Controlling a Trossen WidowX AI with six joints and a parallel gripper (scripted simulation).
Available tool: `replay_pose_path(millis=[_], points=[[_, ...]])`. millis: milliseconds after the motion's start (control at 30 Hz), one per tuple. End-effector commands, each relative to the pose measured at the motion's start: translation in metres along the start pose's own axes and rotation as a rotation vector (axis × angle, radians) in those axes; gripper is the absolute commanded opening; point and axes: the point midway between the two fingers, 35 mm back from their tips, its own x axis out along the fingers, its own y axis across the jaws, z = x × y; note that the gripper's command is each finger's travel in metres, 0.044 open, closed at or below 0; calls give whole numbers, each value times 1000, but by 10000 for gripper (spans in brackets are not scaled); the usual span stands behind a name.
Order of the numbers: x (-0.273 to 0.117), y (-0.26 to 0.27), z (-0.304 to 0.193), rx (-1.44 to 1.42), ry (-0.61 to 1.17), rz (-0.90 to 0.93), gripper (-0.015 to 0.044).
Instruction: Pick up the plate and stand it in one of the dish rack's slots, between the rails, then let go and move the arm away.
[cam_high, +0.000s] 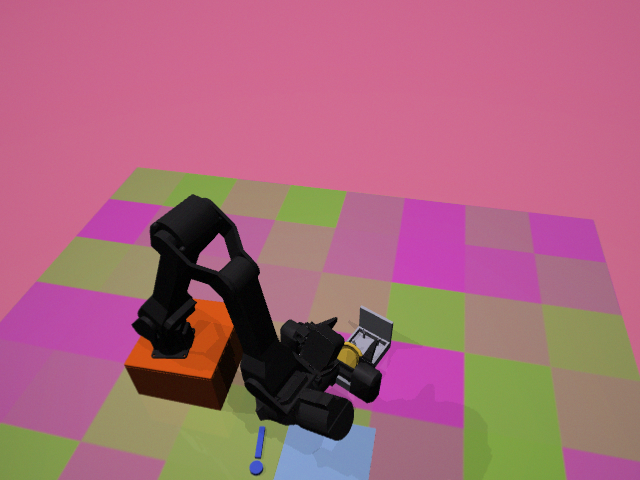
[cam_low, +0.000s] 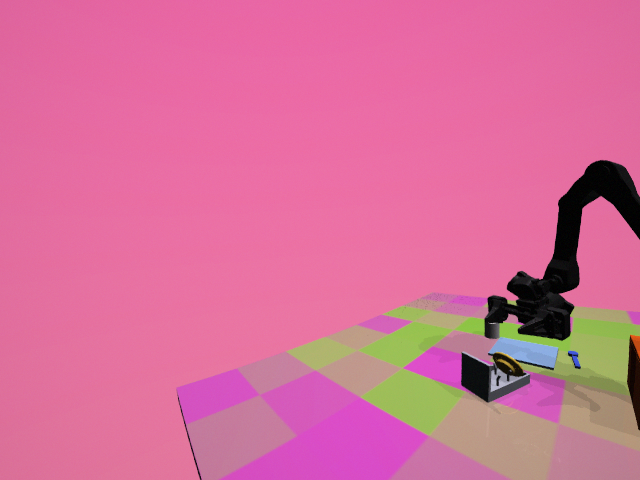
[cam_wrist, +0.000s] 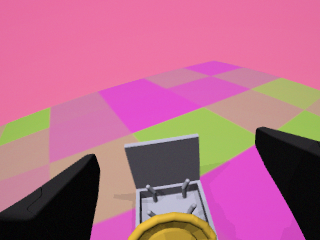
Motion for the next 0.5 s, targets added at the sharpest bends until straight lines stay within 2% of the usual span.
replay_pose_path(millis=[0, 233, 467], points=[[-4, 0, 38, 2, -5, 4, 400], [-4, -1, 39, 6, -2, 3, 400], [-2, -13, 36, 154, 148, -49, 400]])
